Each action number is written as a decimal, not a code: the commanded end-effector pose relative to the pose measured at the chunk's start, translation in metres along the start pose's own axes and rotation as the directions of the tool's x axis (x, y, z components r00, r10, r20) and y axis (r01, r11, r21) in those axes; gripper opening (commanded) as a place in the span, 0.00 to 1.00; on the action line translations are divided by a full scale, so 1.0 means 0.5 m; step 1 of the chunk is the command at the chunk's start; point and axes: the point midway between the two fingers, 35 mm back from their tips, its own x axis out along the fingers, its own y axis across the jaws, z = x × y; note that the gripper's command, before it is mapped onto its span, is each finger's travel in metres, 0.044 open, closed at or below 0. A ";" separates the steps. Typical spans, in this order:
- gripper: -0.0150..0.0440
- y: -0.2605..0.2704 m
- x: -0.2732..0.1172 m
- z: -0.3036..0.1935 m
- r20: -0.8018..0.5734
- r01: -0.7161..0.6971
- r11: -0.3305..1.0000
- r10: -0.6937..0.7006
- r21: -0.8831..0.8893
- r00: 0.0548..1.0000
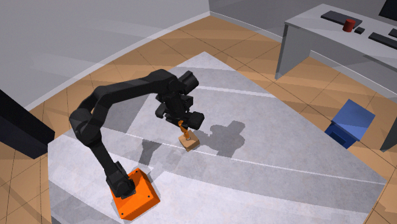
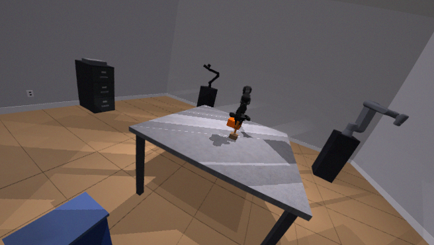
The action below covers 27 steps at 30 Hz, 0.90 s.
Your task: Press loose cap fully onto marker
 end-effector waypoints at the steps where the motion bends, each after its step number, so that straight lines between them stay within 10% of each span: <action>1: 0.25 0.001 0.006 0.001 0.002 -0.004 1.000 0.004 0.003 1.000; 27: 0.25 0.001 0.089 0.003 0.002 -0.004 1.000 0.004 0.003 1.000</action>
